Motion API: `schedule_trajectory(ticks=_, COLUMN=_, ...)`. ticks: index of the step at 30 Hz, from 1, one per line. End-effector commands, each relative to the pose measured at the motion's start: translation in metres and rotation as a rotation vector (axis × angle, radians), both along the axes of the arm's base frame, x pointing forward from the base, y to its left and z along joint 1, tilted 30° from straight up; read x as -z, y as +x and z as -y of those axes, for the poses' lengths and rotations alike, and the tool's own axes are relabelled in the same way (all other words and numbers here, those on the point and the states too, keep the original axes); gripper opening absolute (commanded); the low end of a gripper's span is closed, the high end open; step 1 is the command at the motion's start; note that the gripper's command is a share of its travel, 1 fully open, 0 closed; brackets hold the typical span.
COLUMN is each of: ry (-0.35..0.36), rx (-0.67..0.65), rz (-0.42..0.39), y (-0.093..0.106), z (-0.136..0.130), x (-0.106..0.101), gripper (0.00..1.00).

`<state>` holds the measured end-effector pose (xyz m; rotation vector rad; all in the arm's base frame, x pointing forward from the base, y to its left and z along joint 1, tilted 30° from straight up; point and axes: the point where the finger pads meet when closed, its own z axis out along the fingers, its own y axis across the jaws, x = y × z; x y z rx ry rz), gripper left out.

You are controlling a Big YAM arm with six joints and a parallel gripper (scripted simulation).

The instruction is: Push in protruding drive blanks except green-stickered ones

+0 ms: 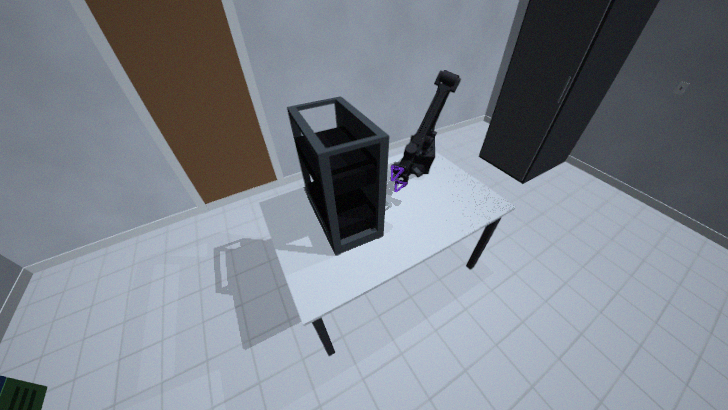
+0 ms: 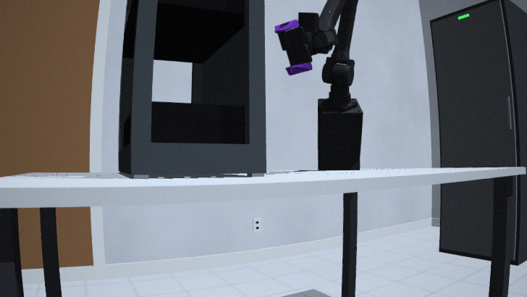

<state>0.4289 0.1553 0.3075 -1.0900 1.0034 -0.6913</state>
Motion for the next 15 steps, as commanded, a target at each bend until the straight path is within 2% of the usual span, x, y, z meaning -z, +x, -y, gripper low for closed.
schedule_trajectory(ticks=1, ry=0.036, rx=0.033, rz=0.048, y=-0.013, z=0.021, x=-0.015, gripper=1.00)
schedule_trajectory(ticks=8, ry=0.090, rx=0.314, rz=0.096, y=-0.062, z=0.120, x=0.013, gripper=1.00)
schedule_trajectory(ticks=11, ry=0.100, rx=0.395, rz=0.090, y=-0.076, z=0.151, x=0.026, gripper=1.00)
schedule_trajectory(ticks=15, ry=0.121, rx=0.485, rz=0.126, y=-0.092, z=0.184, x=0.030, gripper=1.00)
